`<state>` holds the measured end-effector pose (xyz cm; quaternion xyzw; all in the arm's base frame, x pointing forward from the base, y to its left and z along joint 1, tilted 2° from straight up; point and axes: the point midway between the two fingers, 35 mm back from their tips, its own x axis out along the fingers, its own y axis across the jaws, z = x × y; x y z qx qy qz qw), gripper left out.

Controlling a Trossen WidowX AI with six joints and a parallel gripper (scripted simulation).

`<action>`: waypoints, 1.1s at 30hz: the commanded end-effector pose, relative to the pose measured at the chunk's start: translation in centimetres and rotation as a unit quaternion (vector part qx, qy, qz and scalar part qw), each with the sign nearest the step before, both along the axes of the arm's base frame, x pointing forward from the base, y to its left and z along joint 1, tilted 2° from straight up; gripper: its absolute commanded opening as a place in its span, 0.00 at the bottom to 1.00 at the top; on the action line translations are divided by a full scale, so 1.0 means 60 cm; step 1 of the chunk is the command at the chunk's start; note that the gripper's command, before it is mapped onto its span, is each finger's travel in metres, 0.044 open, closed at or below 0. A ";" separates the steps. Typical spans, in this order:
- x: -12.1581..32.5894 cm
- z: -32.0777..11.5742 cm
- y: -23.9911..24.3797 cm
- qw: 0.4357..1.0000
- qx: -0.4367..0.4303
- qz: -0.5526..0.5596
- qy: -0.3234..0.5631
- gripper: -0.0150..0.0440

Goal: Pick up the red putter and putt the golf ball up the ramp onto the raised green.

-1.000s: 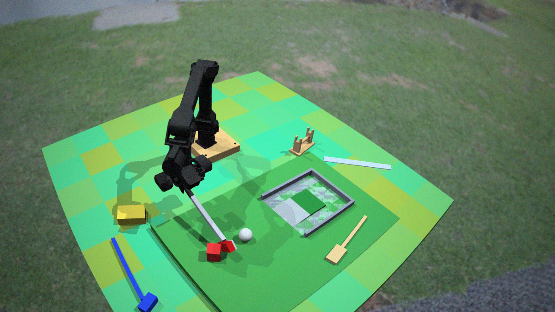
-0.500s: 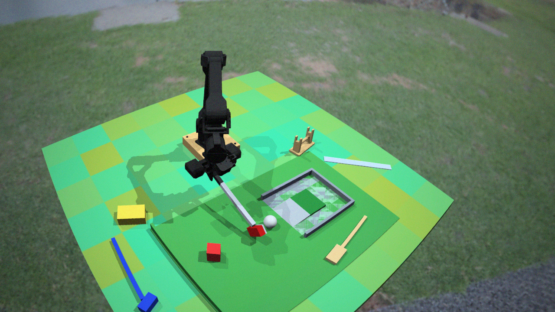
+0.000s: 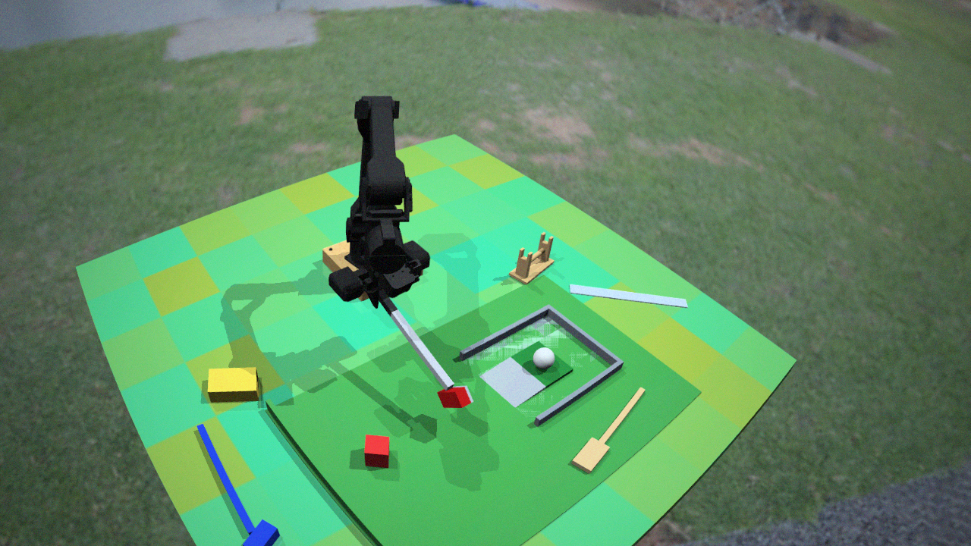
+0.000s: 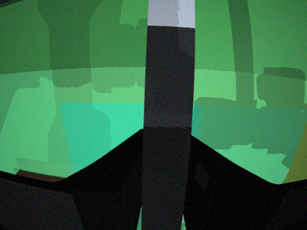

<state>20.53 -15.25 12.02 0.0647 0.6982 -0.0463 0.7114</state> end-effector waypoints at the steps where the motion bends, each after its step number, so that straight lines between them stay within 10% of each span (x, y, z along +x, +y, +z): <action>1: 0.000 0.031 -0.001 1.000 -0.004 -0.002 -0.006 0.25; 33: 0.000 0.017 0.000 1.000 -0.003 0.000 -0.003 0.25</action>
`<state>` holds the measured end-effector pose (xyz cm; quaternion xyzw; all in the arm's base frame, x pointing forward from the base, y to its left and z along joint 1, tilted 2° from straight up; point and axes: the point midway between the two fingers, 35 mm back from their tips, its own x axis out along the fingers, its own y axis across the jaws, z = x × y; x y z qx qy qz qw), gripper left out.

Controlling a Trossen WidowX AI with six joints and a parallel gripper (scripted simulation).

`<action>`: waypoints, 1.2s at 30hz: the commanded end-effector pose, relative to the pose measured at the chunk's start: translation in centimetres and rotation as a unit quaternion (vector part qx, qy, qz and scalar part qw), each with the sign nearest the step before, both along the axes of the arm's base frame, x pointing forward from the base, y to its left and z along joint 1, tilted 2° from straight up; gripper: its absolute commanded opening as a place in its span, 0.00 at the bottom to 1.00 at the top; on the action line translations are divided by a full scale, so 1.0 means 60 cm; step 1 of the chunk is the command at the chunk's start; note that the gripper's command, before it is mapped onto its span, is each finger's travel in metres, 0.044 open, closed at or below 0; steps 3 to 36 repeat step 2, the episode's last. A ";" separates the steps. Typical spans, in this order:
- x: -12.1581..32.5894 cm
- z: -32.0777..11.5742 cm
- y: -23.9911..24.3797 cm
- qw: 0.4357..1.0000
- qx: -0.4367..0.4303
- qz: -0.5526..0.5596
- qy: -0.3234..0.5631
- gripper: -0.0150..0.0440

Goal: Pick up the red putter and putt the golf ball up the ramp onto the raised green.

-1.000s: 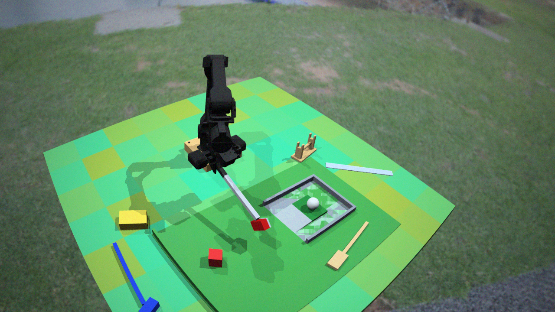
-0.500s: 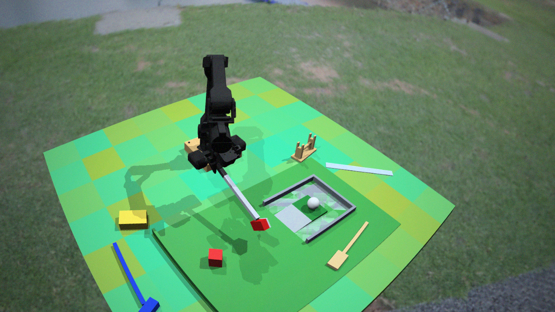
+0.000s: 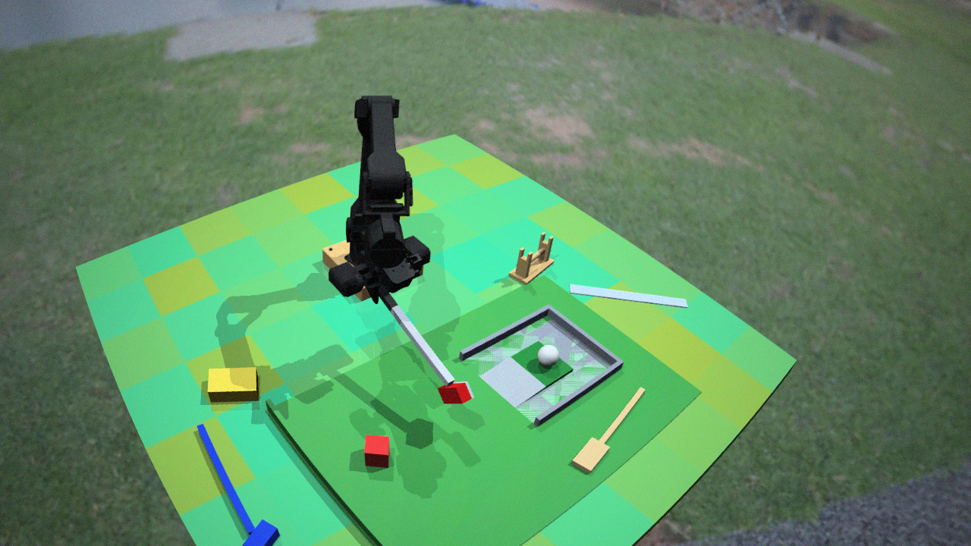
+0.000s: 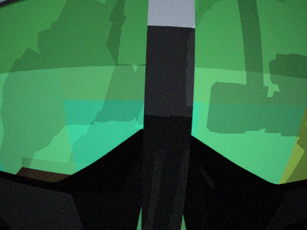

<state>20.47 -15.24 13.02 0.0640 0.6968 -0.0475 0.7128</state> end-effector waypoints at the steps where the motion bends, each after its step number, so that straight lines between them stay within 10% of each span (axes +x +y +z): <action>1: 0.001 0.000 -0.001 1.000 -0.001 0.000 -0.001 0.25; 36: 0.001 0.000 -0.001 1.000 -0.001 0.000 -0.001 0.25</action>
